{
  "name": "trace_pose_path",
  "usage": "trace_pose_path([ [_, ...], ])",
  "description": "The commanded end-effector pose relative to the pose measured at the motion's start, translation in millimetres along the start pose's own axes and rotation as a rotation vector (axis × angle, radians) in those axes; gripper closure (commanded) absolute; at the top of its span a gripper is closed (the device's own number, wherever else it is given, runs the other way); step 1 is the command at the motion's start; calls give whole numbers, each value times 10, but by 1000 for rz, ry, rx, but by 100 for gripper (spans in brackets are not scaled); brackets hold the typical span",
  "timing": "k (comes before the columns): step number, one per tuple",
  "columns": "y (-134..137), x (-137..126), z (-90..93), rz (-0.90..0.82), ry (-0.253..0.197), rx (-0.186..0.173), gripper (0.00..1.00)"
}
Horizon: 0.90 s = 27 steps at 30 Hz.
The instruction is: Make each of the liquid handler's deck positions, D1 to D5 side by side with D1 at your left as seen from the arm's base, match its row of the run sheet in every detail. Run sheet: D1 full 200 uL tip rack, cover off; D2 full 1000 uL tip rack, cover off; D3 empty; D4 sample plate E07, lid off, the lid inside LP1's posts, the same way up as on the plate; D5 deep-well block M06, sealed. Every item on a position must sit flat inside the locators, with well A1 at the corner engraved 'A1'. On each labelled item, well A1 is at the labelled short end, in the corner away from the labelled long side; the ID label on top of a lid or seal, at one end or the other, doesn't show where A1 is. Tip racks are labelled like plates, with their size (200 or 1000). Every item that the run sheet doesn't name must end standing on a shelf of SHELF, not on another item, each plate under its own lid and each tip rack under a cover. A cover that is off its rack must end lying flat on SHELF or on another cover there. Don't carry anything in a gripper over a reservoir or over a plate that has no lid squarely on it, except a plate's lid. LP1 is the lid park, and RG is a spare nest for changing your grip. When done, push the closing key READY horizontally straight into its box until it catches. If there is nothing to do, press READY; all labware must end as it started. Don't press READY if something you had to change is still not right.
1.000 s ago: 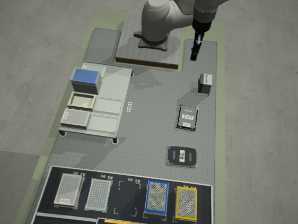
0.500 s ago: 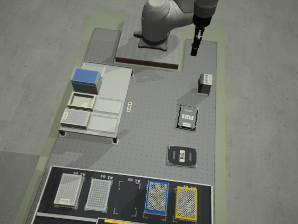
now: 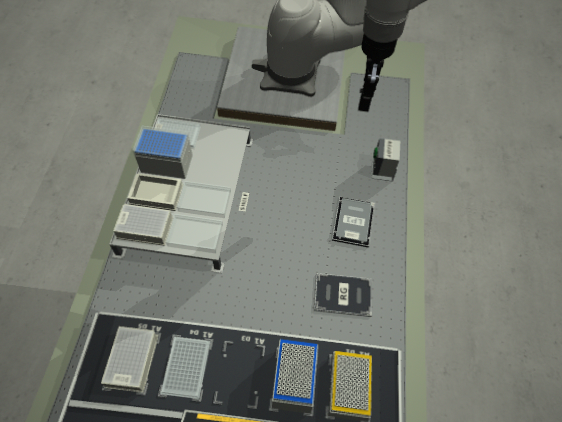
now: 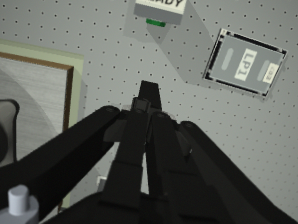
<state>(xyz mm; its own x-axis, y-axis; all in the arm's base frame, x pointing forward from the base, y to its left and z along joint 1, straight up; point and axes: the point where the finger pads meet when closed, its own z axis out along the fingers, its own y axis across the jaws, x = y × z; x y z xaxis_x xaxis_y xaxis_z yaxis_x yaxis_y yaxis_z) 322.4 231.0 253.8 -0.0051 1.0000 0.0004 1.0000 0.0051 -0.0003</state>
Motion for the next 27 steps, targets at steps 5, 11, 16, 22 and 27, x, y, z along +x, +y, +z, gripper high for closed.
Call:
trace_pose_path([
  [5,2,2,96,0,1,0,90],
  [11,2,2,196,0,1,0,90],
  [16,2,2,246,0,1,0,90],
  [22,2,2,346,0,1,0,90],
  [27,2,2,429,0,1,0,90],
])
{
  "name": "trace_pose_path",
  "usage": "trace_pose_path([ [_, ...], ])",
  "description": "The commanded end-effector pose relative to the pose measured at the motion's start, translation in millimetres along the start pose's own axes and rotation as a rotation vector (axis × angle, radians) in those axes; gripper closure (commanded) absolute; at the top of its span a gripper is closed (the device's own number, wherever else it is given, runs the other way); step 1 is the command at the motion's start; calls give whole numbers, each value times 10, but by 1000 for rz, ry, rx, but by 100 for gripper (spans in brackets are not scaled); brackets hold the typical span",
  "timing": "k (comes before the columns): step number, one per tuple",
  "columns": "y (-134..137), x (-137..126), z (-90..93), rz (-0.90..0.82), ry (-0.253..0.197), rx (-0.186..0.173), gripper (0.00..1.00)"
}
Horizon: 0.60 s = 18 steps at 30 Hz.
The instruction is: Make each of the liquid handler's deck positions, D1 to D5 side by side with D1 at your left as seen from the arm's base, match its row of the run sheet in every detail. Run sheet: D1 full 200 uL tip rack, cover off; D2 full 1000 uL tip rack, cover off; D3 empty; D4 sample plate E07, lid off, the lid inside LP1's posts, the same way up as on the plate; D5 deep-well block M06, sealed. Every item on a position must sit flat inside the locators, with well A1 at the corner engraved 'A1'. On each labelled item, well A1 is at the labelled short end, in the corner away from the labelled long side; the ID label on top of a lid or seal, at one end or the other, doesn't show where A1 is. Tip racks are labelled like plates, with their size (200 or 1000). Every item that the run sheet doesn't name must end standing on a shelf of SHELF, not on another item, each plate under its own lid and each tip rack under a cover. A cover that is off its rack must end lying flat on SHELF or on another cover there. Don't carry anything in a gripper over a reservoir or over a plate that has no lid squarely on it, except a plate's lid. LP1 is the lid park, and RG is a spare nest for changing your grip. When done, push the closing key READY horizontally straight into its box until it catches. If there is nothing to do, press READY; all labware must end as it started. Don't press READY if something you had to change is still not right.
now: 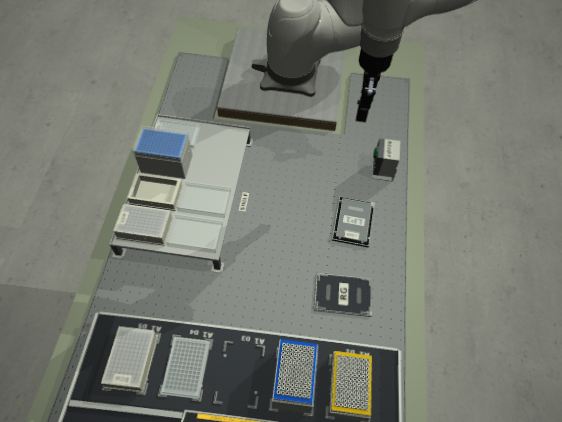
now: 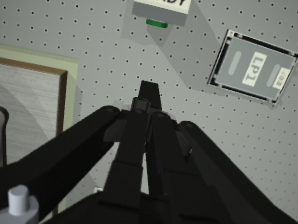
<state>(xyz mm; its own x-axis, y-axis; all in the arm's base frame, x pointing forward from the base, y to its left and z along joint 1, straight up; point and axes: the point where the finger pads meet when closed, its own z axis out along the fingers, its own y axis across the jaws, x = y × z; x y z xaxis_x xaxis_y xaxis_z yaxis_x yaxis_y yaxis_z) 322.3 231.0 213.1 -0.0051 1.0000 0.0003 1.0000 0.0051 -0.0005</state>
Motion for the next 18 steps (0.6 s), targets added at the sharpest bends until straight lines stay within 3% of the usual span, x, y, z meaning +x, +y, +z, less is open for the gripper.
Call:
trace_pose_path([
  [1,3,3,38,0,1,-1,90],
  [18,3,3,288,0,1,-1,90],
])
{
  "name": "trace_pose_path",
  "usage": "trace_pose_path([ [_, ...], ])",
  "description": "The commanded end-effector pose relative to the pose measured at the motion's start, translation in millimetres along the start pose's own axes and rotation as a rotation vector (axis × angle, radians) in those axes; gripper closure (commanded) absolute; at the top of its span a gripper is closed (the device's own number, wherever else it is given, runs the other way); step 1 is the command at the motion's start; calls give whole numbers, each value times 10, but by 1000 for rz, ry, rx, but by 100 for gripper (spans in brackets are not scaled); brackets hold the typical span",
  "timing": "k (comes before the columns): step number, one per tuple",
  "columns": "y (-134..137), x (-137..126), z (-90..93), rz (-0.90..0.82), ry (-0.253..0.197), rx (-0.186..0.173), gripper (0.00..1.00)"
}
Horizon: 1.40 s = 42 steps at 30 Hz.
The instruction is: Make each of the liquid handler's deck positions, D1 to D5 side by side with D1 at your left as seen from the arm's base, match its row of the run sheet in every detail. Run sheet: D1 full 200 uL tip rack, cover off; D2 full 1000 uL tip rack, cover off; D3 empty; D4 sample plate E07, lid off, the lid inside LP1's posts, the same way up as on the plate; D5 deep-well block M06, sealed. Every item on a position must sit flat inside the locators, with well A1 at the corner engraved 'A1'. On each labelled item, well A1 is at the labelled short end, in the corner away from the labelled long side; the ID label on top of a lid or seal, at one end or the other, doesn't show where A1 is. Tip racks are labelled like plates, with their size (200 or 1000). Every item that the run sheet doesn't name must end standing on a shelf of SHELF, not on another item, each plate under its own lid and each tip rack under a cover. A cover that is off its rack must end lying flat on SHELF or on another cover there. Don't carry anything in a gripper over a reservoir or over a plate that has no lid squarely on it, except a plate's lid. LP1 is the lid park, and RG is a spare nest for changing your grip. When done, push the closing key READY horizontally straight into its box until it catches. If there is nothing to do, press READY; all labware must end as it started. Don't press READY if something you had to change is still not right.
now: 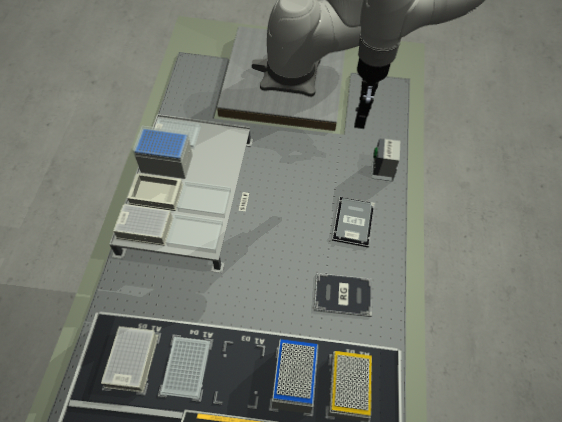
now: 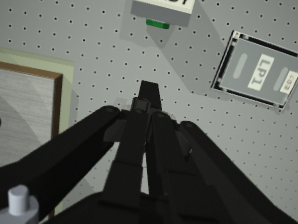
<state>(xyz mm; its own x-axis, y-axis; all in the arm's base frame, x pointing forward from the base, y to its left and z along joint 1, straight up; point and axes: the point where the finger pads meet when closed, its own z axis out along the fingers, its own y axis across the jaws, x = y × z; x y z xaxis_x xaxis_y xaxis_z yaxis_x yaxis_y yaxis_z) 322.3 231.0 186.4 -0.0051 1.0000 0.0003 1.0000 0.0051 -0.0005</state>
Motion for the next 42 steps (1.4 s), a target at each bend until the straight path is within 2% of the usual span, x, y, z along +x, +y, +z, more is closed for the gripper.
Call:
trace_pose_path([
  [1,3,3,38,0,1,-1,90],
  [42,3,3,622,0,1,-1,90],
])
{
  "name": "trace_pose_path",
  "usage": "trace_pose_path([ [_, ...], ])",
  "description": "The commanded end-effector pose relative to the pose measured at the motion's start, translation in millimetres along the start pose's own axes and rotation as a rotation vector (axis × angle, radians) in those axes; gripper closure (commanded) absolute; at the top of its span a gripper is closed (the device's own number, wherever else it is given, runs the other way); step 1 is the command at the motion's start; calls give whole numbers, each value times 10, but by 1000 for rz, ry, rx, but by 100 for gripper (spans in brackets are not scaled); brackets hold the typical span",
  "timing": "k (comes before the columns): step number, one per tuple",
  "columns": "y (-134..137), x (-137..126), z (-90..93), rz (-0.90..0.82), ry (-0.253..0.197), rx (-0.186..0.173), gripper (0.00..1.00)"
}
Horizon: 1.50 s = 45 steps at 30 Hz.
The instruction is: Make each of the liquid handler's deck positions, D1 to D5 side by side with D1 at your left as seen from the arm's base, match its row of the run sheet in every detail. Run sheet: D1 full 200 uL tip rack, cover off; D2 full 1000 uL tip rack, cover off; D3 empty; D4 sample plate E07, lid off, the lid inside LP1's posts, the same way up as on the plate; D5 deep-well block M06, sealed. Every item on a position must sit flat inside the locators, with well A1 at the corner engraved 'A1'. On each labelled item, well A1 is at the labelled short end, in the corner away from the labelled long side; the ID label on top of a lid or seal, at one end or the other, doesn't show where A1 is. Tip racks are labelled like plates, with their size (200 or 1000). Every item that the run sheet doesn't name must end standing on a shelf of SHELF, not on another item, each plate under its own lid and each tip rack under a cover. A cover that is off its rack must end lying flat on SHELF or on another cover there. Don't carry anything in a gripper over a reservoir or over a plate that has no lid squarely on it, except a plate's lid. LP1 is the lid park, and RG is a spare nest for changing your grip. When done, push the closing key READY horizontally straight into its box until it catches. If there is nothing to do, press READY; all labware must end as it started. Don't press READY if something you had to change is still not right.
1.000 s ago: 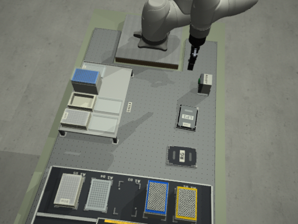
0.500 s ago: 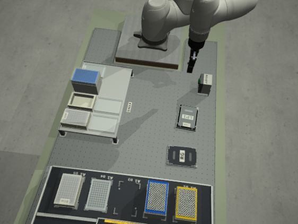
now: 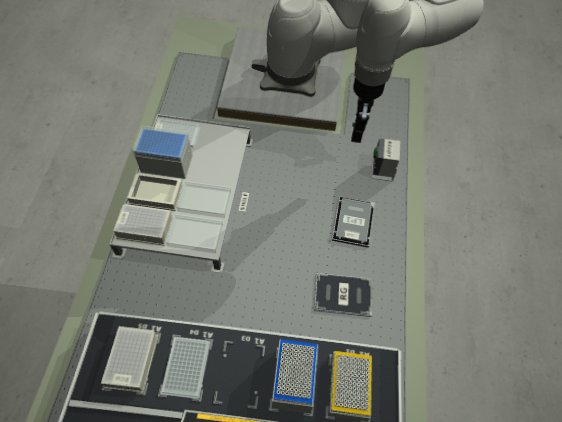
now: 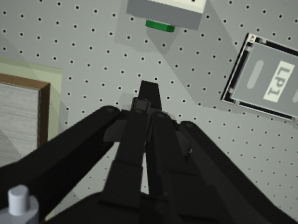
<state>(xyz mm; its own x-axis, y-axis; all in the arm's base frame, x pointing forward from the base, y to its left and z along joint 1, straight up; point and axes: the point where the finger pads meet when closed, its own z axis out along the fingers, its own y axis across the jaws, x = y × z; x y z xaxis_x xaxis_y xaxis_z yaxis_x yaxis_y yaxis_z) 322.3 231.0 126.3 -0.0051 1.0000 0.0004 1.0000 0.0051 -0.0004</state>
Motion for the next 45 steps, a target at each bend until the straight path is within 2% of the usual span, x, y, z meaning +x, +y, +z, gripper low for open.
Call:
trace_pose_path([
  [1,3,3,38,0,1,0,90],
  [45,3,3,706,0,1,0,90],
])
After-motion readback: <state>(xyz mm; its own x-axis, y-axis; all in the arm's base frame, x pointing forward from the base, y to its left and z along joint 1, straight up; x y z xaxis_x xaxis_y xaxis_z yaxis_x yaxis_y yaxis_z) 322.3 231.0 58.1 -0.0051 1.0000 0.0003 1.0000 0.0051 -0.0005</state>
